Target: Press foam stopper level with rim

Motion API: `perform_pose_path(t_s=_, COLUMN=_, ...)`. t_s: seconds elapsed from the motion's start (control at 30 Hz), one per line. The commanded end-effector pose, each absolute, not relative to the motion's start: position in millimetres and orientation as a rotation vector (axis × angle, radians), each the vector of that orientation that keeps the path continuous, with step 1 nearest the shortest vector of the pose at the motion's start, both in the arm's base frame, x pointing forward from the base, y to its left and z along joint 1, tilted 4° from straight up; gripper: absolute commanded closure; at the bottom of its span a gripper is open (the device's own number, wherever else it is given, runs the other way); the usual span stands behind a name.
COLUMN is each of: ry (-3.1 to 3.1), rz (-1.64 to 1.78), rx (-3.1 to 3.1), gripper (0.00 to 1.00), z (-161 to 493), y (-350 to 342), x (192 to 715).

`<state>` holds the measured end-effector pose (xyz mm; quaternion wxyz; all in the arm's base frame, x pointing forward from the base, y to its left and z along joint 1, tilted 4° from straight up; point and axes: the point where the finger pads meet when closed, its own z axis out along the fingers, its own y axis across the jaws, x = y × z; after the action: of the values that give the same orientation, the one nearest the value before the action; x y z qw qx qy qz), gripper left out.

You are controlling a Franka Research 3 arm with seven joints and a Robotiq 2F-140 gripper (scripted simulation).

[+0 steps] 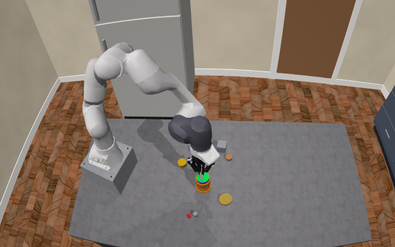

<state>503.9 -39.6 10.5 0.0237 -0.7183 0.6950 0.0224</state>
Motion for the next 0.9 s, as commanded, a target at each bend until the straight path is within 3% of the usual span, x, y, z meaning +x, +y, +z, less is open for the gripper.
perform_pose_path(t_s=0.0, ry=2.123, rz=0.053, rx=-2.234, gripper=1.0, z=10.8, y=-39.9, x=509.7)
perform_pose_path(t_s=0.87, ry=2.123, rz=0.053, rx=-2.234, gripper=1.0, z=7.3, y=-39.6, x=508.7)
